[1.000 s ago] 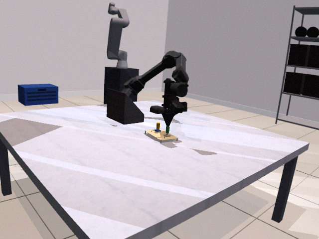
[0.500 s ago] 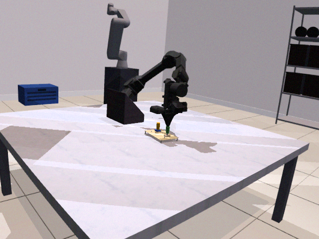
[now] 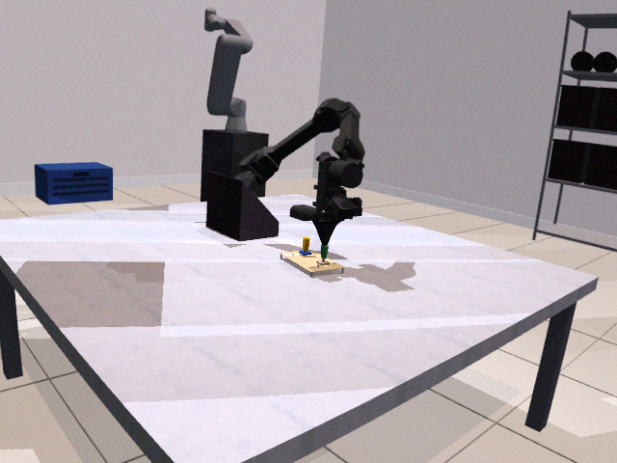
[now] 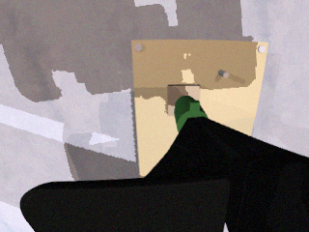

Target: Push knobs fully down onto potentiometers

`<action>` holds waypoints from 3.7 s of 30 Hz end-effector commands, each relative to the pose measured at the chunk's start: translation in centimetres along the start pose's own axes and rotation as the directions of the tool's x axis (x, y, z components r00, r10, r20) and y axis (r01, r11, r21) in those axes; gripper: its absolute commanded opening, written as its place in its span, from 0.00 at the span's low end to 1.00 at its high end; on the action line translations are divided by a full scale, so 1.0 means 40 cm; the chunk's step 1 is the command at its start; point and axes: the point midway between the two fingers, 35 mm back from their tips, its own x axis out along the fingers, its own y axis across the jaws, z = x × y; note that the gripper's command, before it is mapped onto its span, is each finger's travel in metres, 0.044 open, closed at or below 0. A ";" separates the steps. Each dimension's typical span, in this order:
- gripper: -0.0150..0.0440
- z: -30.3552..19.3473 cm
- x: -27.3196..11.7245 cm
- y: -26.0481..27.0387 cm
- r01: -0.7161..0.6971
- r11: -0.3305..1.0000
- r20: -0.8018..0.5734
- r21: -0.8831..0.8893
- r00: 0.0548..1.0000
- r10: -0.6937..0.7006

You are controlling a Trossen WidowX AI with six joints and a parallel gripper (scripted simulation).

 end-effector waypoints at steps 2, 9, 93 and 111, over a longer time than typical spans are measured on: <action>0.25 0.003 0.039 0.009 -0.004 1.000 -0.015 -0.020 1.000 0.004; 0.25 0.003 0.044 0.009 -0.004 1.000 -0.015 -0.020 1.000 0.004; 0.25 0.003 0.070 0.010 -0.005 1.000 -0.015 -0.020 1.000 0.004; 0.25 0.002 0.072 0.010 -0.005 1.000 -0.015 -0.020 1.000 0.004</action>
